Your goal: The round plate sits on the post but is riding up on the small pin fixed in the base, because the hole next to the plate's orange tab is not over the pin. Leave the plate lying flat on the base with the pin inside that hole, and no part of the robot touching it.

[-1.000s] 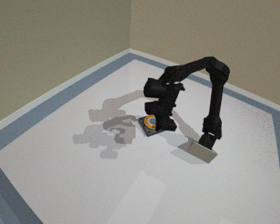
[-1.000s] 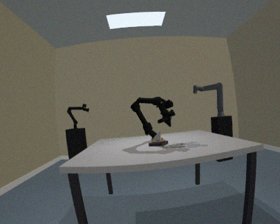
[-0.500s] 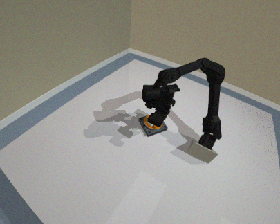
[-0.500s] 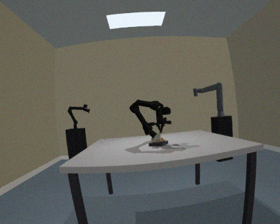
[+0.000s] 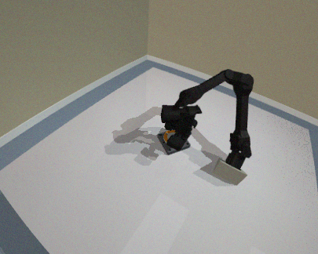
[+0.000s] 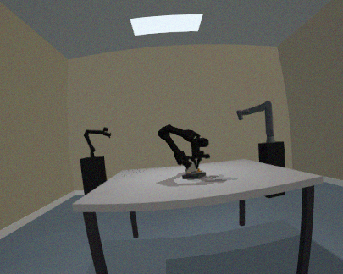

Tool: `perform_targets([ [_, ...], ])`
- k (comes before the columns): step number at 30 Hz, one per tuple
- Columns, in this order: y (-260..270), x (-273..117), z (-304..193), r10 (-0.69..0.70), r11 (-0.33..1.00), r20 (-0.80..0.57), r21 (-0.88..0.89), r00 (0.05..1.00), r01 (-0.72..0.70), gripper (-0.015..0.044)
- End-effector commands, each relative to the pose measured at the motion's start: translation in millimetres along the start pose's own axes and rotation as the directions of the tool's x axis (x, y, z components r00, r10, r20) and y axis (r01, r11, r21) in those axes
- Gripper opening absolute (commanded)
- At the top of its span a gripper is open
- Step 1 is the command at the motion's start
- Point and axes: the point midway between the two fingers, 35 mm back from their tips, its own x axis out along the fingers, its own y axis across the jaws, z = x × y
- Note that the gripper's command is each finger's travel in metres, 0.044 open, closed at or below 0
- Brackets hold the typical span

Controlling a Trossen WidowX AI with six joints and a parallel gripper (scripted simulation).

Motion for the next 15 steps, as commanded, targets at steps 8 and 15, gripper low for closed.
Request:
perform_targets([
  [8, 8.2, 2.0, 7.7, -0.003, 1.000, 0.003, -0.004, 1.000, 0.003, 0.0000],
  [15, 14.1, 3.0, 15.2, -0.003, 1.000, 0.003, -0.003, 1.000, 0.003, 0.0000],
])
